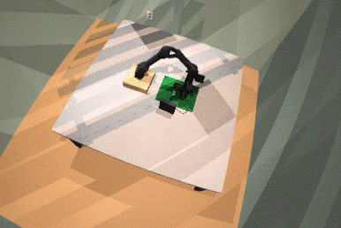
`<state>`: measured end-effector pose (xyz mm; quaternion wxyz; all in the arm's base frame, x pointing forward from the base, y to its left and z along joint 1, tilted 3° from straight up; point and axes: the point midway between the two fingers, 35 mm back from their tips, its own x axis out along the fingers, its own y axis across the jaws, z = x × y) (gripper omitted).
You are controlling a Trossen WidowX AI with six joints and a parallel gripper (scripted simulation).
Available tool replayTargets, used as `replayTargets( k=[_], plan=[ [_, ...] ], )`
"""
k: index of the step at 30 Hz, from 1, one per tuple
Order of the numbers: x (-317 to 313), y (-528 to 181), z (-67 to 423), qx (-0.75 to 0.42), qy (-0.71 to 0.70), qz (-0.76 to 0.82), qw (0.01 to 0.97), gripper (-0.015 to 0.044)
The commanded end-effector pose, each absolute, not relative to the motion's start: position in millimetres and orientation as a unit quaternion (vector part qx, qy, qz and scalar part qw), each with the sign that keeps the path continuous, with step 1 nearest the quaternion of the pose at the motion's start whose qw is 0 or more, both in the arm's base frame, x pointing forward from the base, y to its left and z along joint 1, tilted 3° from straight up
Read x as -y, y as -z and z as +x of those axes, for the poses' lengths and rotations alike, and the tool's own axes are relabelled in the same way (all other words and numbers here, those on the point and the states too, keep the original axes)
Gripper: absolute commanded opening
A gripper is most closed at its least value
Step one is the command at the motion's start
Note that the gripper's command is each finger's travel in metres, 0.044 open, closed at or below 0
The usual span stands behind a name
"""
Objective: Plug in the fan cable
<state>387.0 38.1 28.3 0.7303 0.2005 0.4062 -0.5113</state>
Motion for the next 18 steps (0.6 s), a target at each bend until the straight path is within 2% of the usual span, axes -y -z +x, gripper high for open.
replayTargets(
  k=[1, 18],
  plan=[
    [-38.3, -25.1, 384.6, -0.382, 0.521, 0.184, 0.741, 0.0],
    [-45.3, -27.0, 383.3, -0.281, 0.532, 0.139, 0.786, 0.0]
  ],
)
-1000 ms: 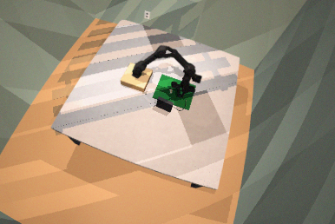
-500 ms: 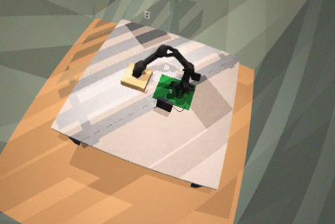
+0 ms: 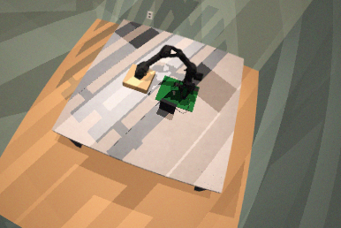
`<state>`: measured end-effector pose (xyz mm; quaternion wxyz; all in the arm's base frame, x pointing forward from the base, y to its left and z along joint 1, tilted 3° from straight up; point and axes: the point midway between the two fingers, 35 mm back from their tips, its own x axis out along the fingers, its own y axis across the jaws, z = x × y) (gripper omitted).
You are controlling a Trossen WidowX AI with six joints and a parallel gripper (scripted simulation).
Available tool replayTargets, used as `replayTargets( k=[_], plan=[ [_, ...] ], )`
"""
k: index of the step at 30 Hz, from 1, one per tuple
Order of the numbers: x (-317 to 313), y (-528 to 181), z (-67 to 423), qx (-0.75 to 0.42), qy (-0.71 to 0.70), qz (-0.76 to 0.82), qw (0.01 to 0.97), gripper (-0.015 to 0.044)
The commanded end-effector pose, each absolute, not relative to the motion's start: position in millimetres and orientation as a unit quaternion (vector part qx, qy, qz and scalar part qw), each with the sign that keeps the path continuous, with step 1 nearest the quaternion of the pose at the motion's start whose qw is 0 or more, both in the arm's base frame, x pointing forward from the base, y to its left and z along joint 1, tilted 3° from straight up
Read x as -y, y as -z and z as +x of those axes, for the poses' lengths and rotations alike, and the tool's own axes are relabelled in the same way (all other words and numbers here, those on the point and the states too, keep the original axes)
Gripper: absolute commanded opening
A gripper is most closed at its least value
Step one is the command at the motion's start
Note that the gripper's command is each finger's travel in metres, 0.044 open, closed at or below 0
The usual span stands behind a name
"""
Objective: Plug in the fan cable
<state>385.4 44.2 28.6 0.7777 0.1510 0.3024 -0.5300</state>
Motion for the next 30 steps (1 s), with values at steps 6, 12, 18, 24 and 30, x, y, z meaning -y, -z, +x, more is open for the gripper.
replayTargets(
  k=[6, 12, 18, 24, 30],
  plan=[
    [-49.1, -29.0, 382.6, -0.244, 0.531, 0.125, 0.802, 0.0],
    [-53.7, -31.6, 381.8, -0.205, 0.526, 0.113, 0.818, 0.0],
    [-59.1, -34.7, 380.7, -0.166, 0.518, 0.101, 0.833, 0.0],
    [-65.3, -38.2, 379.3, -0.127, 0.508, 0.091, 0.847, 0.0],
    [-72.1, -42.0, 377.5, -0.088, 0.495, 0.083, 0.861, 0.0]
  ],
)
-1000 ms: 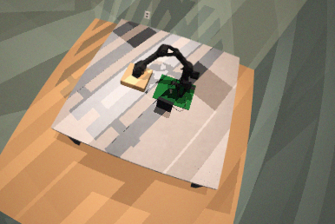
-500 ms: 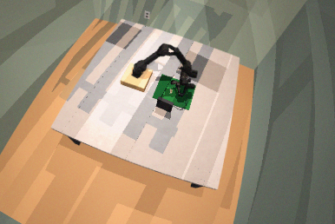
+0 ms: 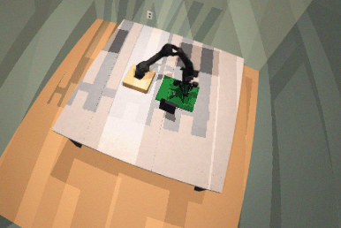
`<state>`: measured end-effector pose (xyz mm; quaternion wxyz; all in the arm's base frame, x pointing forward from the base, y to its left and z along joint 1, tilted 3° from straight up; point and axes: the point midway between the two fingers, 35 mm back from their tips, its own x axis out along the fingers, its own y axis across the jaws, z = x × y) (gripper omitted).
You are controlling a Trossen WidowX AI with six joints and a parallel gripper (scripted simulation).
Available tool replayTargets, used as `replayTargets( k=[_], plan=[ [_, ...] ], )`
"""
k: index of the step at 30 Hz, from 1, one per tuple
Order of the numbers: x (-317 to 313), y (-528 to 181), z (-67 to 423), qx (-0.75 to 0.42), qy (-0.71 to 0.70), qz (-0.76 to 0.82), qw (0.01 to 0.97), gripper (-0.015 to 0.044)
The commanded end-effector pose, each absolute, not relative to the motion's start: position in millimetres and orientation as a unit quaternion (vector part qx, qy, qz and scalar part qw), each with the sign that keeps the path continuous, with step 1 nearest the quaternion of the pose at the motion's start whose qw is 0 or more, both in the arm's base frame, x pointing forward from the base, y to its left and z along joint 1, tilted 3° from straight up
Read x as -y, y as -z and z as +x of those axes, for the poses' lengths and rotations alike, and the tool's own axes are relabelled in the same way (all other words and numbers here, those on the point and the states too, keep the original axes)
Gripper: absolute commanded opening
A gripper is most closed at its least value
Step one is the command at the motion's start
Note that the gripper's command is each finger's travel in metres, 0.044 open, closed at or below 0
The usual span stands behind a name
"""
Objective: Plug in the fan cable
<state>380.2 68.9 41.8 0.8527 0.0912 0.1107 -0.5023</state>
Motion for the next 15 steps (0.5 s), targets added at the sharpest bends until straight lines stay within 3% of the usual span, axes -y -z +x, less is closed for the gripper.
replayTargets(
  k=[1, 15],
  plan=[
    [-72.7, -42.4, 377.3, -0.085, 0.493, 0.082, 0.862, 0.0],
    [-72.3, -48.0, 378.8, -0.094, 0.495, 0.086, 0.859, 0.0]
  ],
)
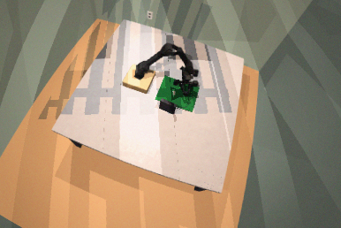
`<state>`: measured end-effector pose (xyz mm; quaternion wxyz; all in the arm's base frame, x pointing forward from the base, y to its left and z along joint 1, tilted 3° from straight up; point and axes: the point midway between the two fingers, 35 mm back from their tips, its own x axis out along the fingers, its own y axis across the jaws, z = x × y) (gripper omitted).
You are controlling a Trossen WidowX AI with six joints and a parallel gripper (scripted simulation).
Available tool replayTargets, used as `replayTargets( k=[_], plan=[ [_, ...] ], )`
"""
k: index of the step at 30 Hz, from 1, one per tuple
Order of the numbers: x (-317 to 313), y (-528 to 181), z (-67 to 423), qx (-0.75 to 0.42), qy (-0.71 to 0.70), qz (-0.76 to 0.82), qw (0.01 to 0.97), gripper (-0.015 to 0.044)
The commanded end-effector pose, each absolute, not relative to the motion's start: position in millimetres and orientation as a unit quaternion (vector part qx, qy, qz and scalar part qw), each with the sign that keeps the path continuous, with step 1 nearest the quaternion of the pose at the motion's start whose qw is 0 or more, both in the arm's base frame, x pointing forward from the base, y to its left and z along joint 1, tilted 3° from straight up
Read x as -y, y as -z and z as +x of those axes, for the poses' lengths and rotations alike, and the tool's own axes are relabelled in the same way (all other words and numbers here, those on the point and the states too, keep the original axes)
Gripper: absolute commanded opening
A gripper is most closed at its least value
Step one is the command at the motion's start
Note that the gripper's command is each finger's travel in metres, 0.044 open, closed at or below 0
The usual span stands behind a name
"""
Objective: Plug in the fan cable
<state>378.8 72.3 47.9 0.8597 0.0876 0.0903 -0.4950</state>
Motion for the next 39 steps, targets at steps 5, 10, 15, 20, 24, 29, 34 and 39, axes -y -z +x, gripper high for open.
replayTargets(
  k=[5, 10, 15, 20, 24, 29, 34, 39],
  plan=[
    [-72.0, -51.1, 378.7, -0.092, 0.495, 0.087, 0.859, 0.0],
    [-71.9, -52.9, 378.7, -0.091, 0.495, 0.088, 0.86, 0.0],
    [-71.8, -52.3, 378.6, -0.091, 0.495, 0.088, 0.86, 0.0],
    [-71.1, -48.2, 378.5, -0.091, 0.495, 0.089, 0.86, 0.0],
    [-70.8, -44.8, 378.4, -0.091, 0.495, 0.089, 0.859, 0.0],
    [-70.9, -41.2, 378.4, -0.091, 0.495, 0.089, 0.859, 0.0],
    [-71.2, -37.8, 378.4, -0.091, 0.495, 0.089, 0.859, 0.0],
    [-71.5, -34.4, 378.5, -0.091, 0.495, 0.089, 0.859, 0.0]
  ],
)
